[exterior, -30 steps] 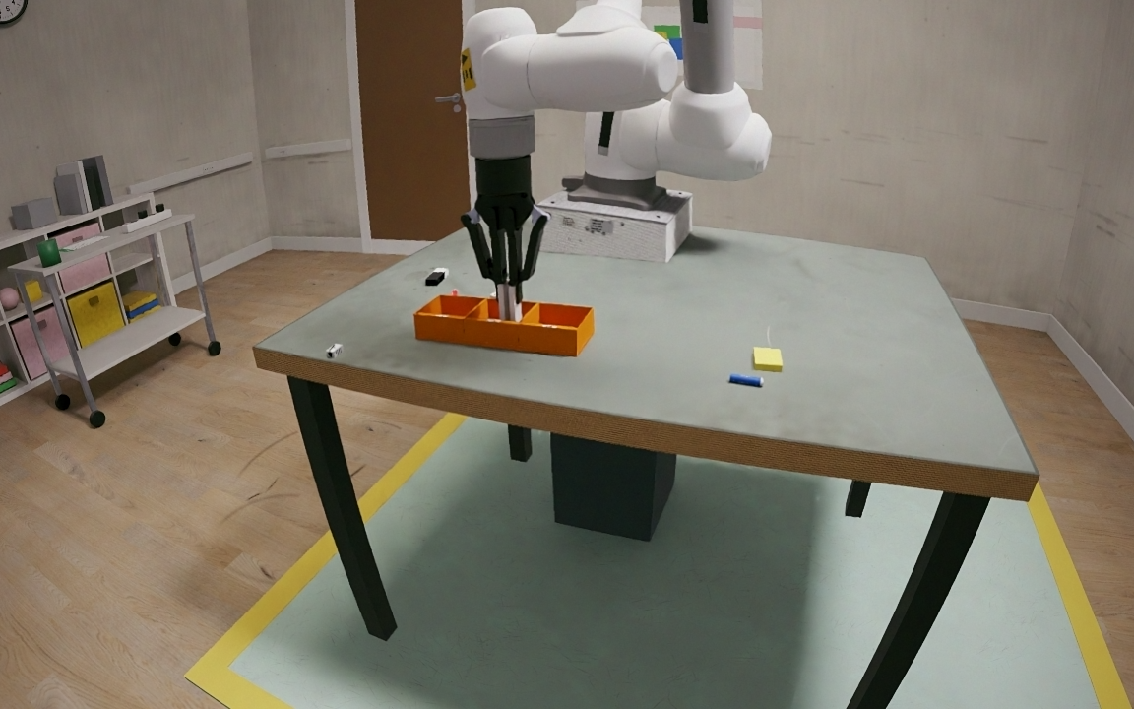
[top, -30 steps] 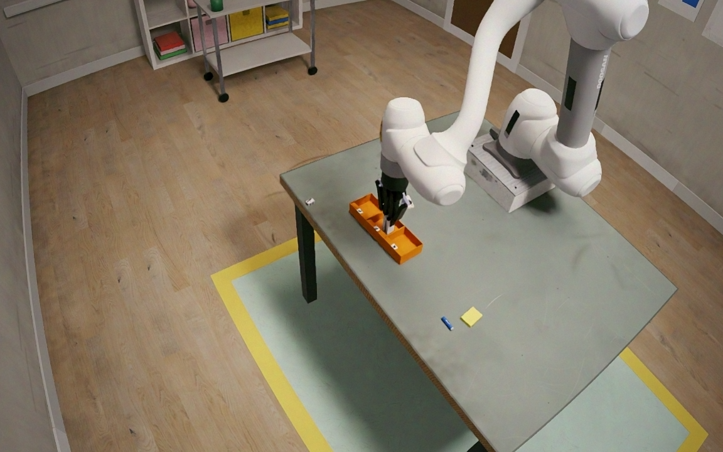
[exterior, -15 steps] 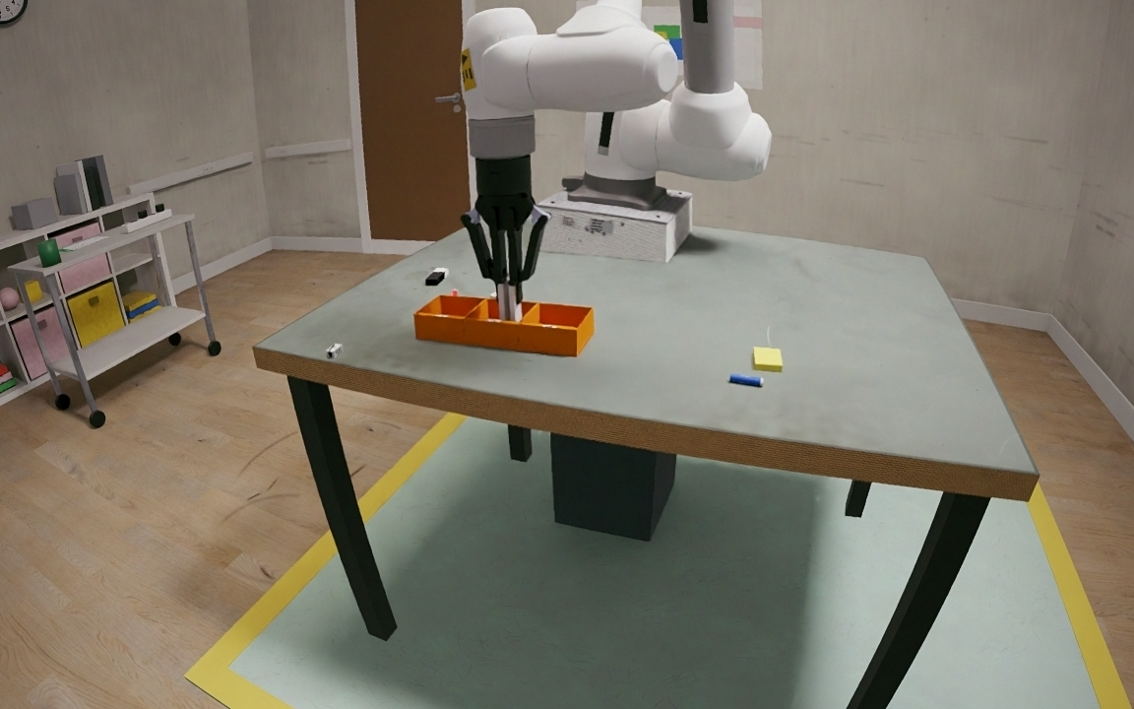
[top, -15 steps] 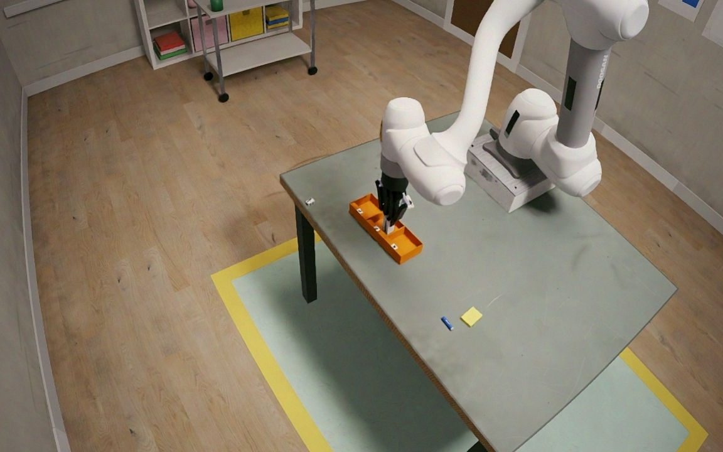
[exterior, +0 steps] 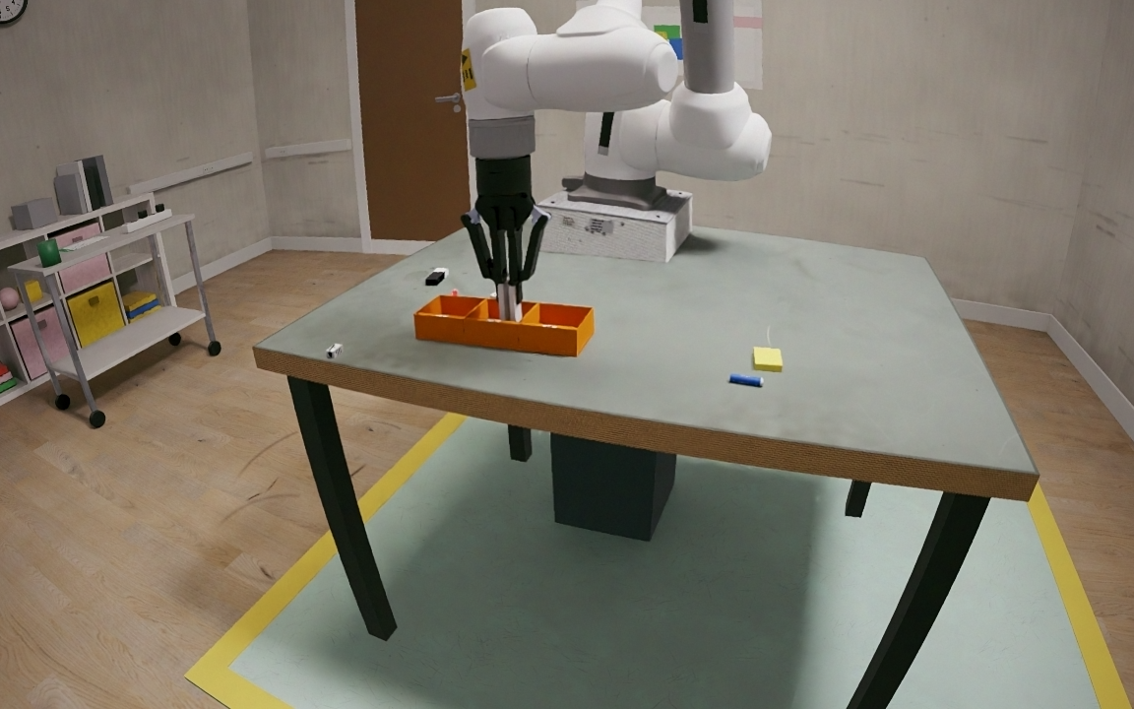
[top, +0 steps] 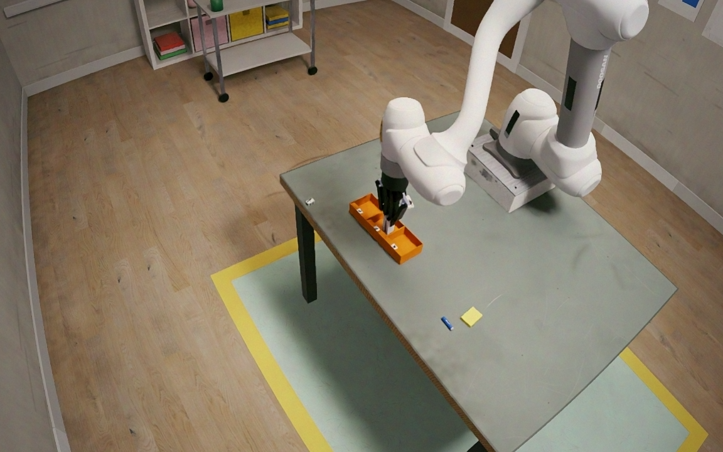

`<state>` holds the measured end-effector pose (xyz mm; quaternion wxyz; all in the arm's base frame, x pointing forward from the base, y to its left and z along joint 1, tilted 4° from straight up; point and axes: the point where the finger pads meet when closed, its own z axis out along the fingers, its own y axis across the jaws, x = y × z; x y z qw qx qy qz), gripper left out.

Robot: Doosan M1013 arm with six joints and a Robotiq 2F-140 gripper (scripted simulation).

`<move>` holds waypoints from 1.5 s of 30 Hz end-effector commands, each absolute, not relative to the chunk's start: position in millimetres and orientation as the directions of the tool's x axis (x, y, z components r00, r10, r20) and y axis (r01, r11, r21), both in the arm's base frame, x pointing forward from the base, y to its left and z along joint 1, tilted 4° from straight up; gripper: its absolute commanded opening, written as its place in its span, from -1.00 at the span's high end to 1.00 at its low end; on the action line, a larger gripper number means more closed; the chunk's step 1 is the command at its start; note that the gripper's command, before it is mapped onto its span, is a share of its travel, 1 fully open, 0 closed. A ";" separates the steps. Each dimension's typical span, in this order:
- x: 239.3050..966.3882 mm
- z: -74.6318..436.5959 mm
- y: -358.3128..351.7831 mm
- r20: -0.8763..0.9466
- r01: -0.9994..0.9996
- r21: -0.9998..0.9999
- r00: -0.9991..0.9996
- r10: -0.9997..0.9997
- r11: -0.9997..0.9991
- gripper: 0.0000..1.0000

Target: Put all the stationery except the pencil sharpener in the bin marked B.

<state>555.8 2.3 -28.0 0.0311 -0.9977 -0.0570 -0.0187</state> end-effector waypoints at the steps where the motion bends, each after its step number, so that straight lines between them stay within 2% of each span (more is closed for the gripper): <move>1: 555.4 -31.8 5.9 0.041 0.117 -0.063 0.993 0.114 -0.991 0.70; 26: 555.4 -31.8 5.9 0.041 0.117 -0.063 0.993 0.114 -0.991 0.70; 45: 554.9 -6.7 2.1 0.041 0.117 -0.063 0.993 0.114 -0.991 0.70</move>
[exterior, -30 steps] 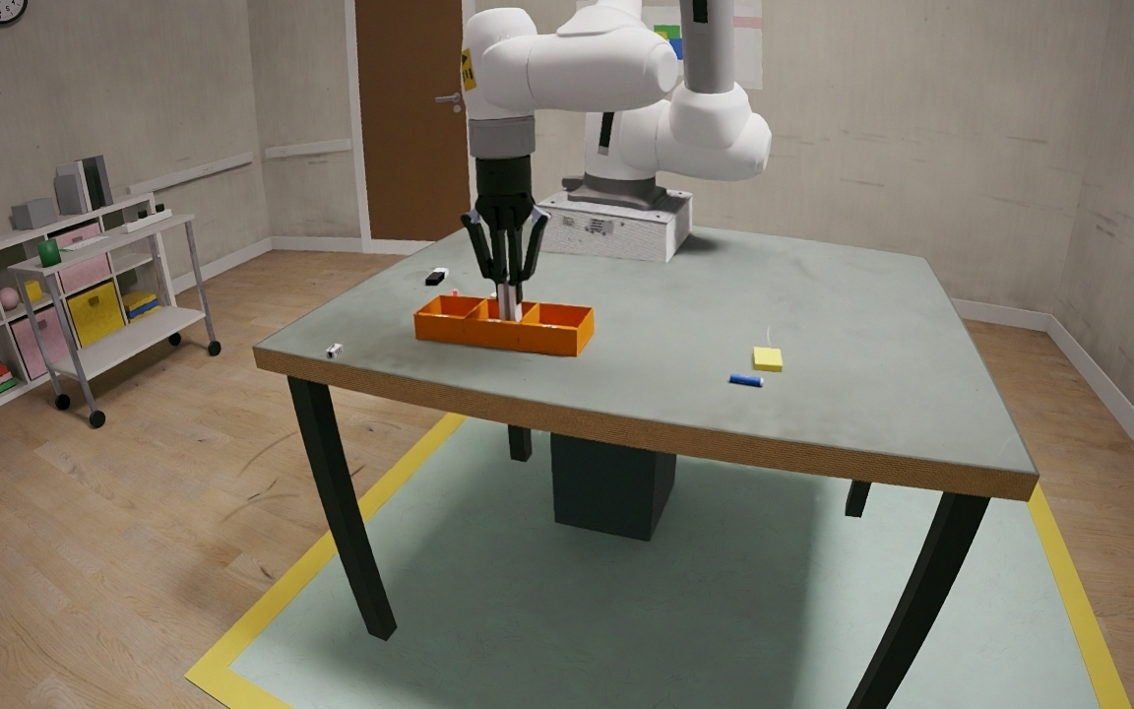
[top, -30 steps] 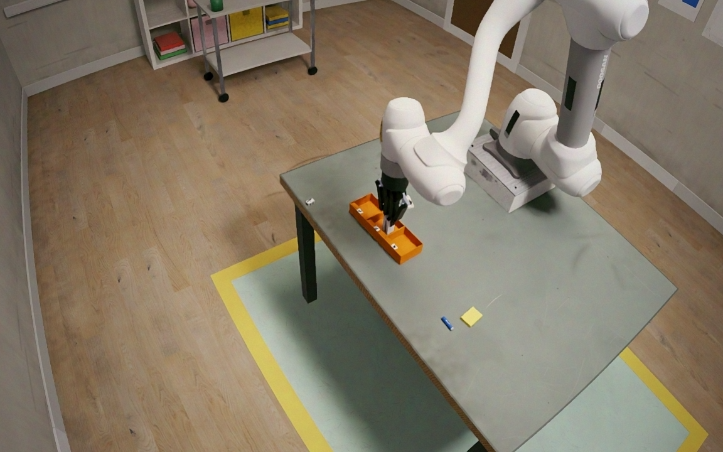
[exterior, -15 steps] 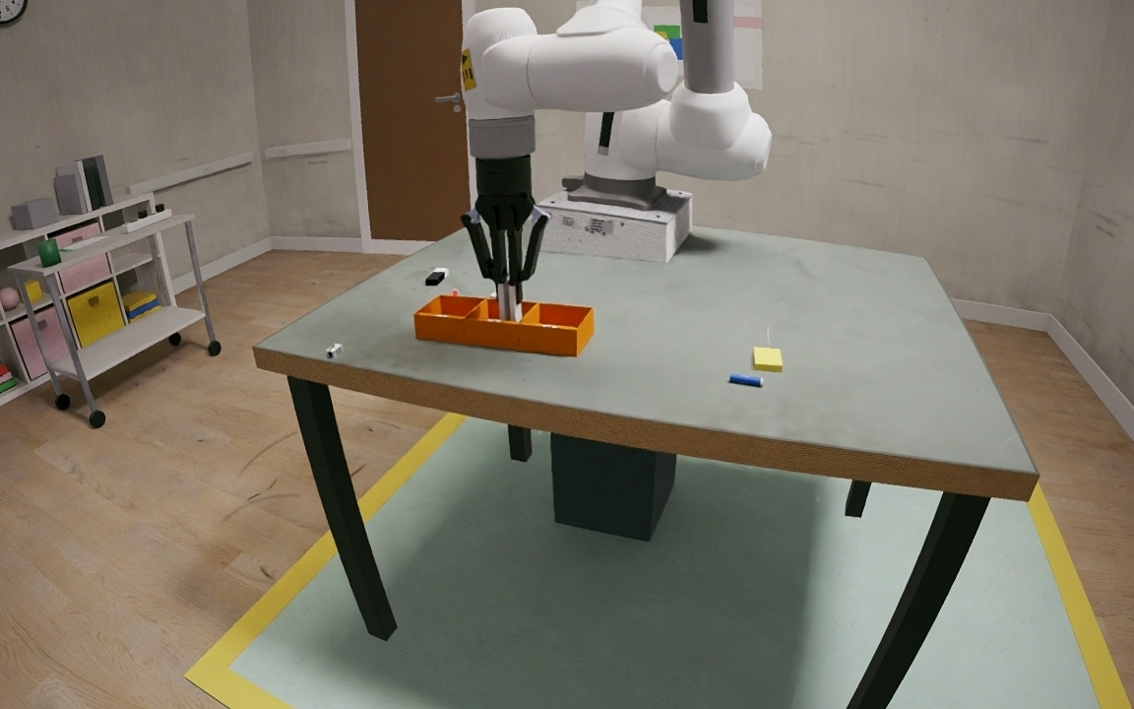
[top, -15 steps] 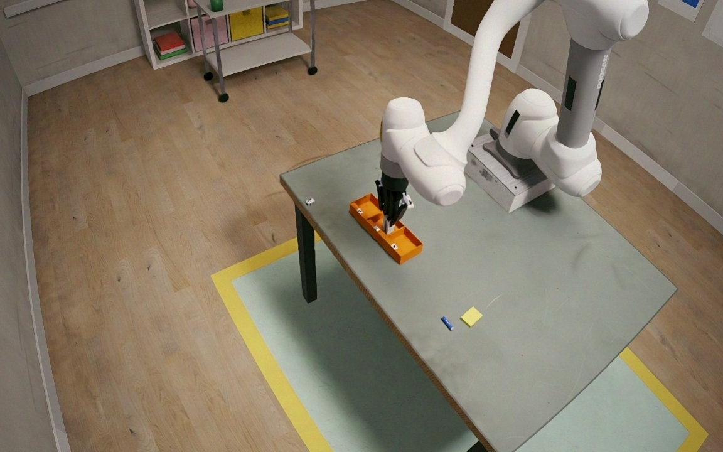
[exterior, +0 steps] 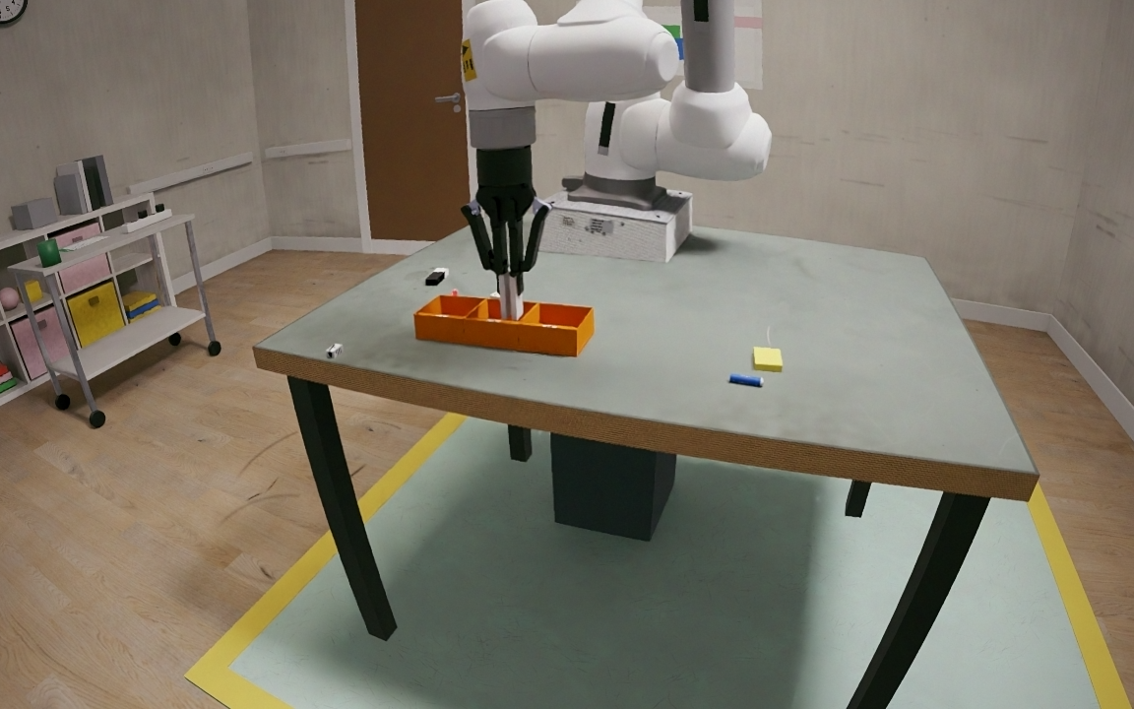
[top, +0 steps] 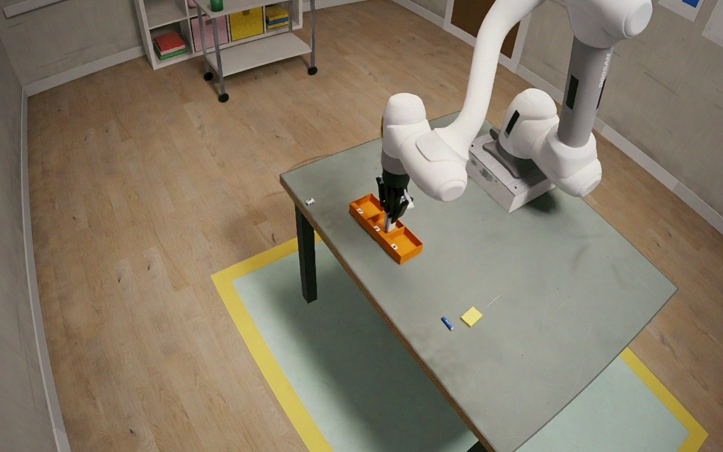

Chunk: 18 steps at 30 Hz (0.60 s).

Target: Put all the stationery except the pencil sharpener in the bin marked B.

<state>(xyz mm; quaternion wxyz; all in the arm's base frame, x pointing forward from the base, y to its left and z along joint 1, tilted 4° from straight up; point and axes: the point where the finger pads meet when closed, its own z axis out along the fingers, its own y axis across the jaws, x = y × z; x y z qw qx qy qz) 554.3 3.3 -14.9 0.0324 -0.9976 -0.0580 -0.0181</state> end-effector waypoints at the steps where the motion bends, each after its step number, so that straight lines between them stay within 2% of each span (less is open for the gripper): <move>1: 554.9 -5.4 2.1 0.041 0.117 -0.063 0.993 0.114 -0.991 0.70; 18: 553.9 22.9 0.1 0.041 0.117 -0.063 0.993 0.114 -0.991 0.70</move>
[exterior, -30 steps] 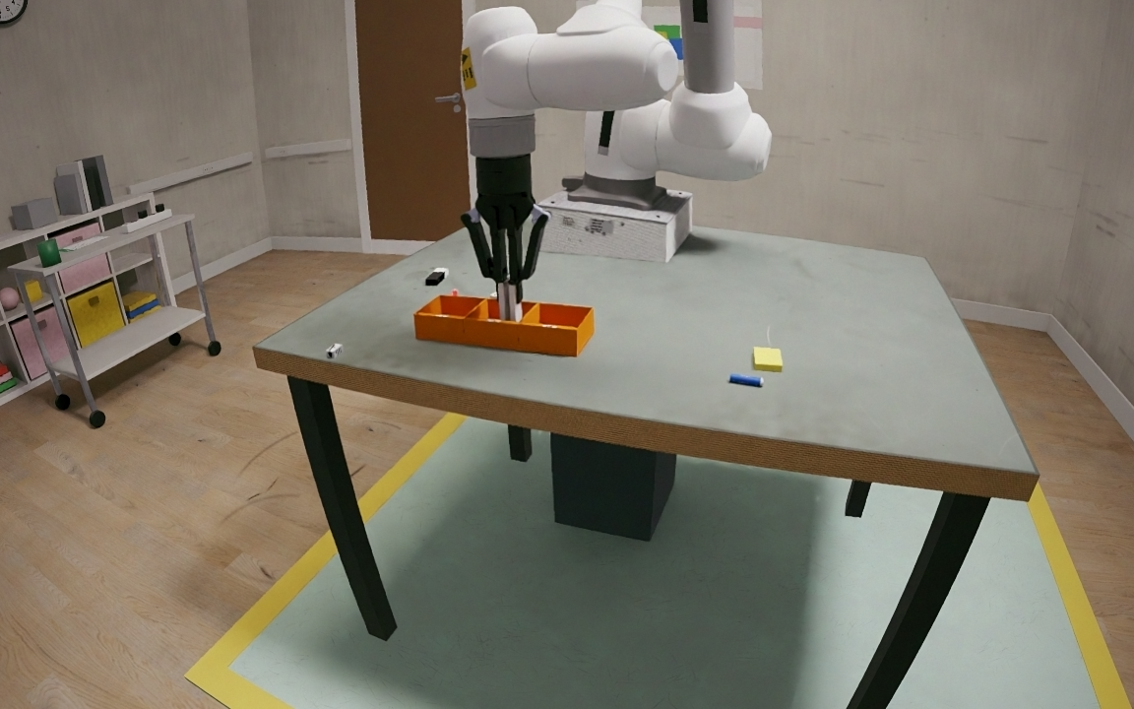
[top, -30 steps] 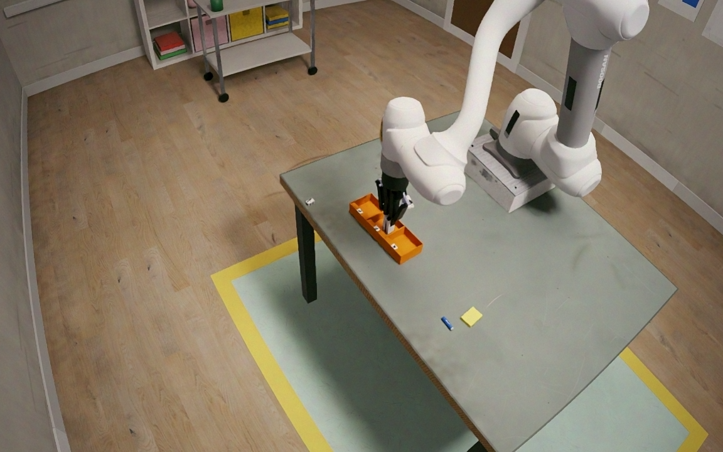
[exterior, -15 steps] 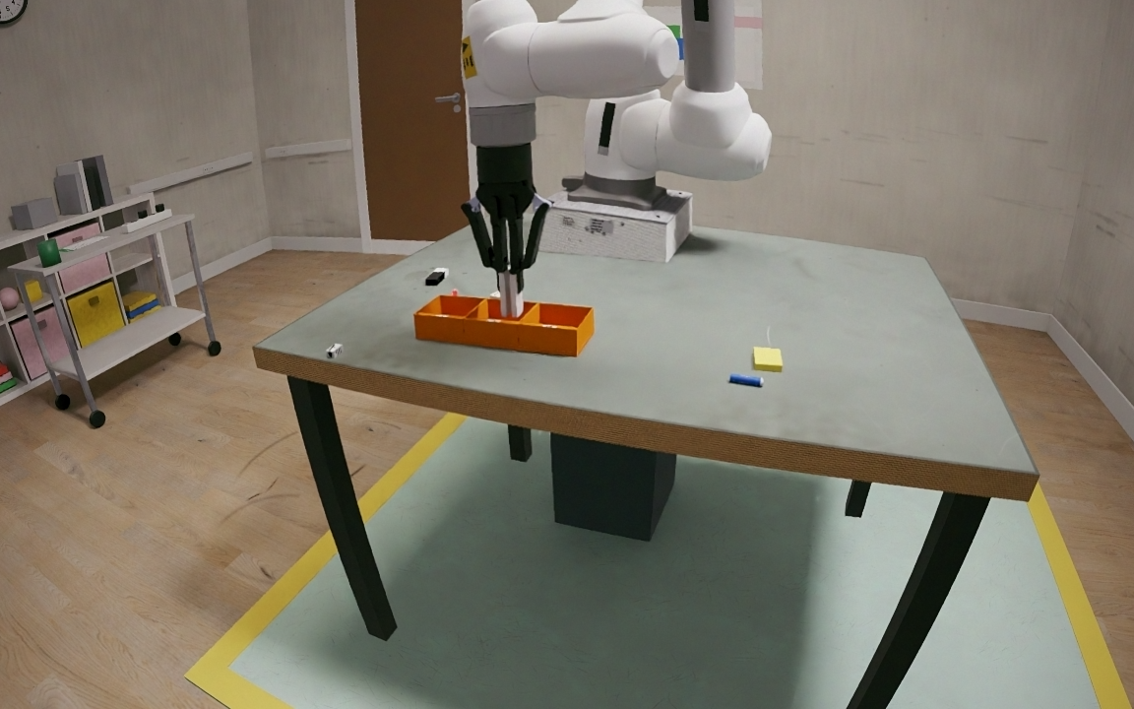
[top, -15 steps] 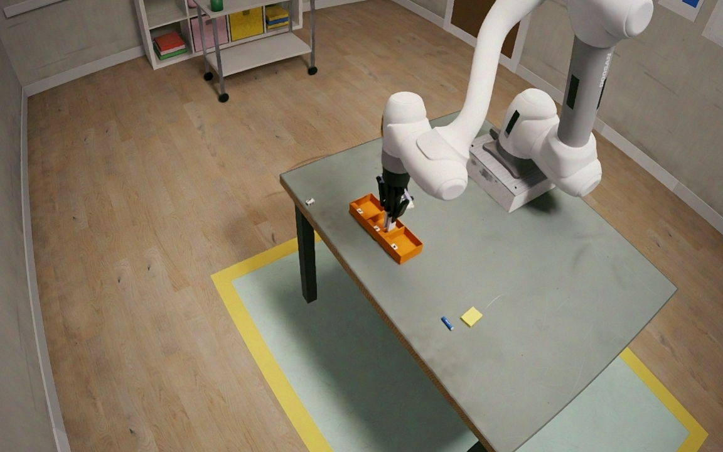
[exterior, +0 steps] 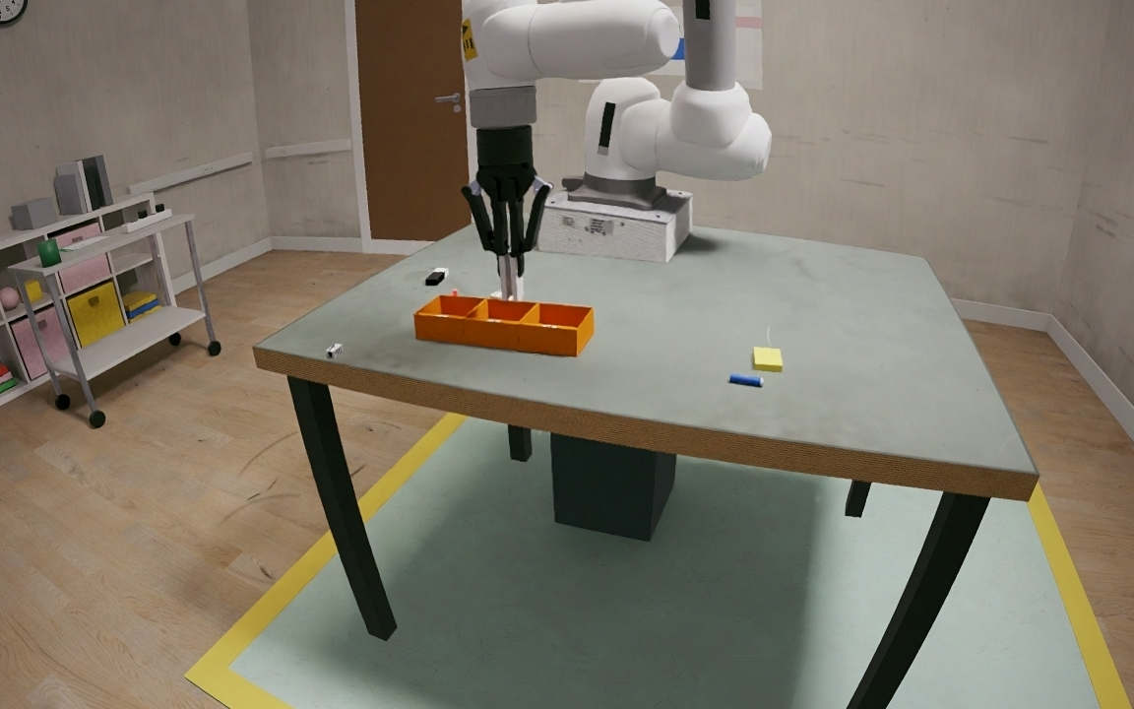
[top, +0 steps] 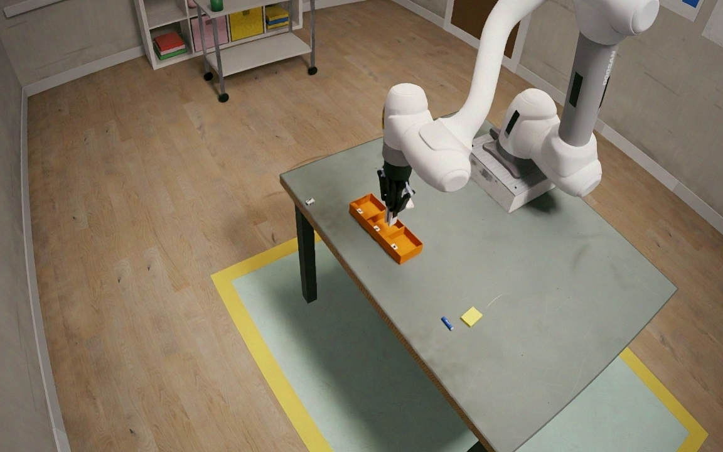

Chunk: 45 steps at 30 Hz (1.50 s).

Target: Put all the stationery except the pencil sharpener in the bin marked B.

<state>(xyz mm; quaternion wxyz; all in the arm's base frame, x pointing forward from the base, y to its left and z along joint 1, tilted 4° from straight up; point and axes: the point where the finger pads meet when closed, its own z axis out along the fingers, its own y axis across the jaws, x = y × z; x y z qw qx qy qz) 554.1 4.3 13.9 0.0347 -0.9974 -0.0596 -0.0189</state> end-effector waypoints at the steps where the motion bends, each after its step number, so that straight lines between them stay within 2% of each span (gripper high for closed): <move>1: 553.9 22.9 0.1 0.041 0.117 -0.063 0.993 0.114 -0.991 0.70; 34: 553.9 22.9 0.1 0.041 0.117 -0.063 0.993 0.114 -0.991 0.70; 45: 551.8 25.9 45.0 0.041 0.117 -0.063 0.993 0.114 -0.991 0.70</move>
